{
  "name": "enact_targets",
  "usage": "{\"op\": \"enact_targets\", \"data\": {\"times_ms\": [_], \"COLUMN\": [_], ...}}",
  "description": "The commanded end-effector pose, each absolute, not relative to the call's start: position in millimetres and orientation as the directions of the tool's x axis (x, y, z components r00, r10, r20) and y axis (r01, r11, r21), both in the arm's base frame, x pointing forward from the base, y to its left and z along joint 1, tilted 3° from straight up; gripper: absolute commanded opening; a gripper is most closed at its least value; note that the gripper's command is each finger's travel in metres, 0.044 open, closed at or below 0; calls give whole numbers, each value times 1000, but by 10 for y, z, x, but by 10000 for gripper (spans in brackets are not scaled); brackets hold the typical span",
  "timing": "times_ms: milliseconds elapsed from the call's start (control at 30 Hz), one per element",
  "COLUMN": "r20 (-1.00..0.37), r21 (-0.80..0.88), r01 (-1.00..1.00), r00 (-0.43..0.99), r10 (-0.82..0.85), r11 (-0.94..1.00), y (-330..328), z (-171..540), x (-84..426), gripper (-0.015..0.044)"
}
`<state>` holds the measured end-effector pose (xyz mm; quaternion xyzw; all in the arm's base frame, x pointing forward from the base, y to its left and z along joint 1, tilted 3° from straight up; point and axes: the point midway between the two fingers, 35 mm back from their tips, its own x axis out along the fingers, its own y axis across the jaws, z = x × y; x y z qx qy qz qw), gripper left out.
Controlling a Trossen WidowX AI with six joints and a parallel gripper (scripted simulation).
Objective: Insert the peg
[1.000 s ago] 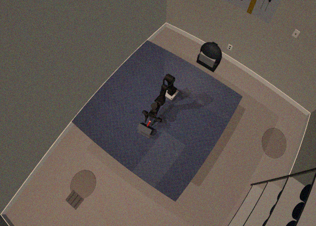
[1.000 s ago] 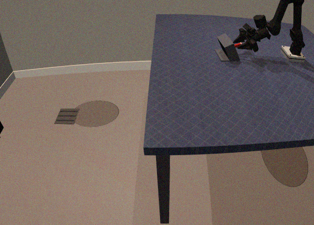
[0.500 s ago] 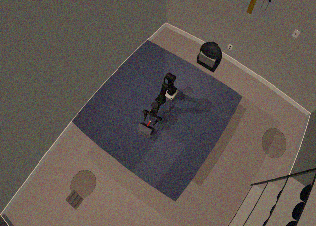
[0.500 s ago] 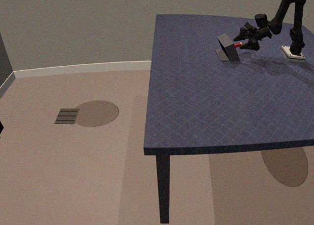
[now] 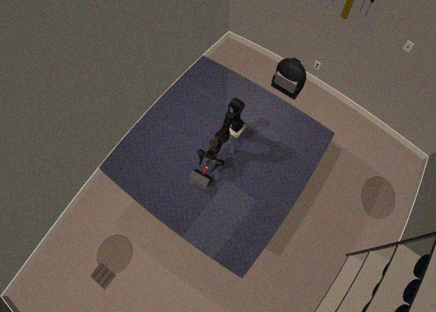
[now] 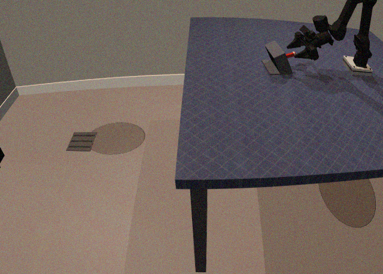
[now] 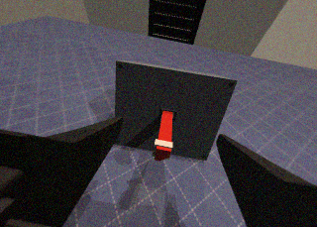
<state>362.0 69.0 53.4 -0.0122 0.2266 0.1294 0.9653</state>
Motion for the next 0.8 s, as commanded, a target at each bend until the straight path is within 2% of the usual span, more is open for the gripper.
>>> {"op": "enact_targets", "data": {"times_ms": [0,767], "r20": [-439,-439], "r21": [33,34], "r01": [-259,-258], "r00": [864,864], "r10": [247,246], "r11": [965,966], "y": [683,636], "z": [565,672], "x": [3586,3451], "gripper": [440,440]}}
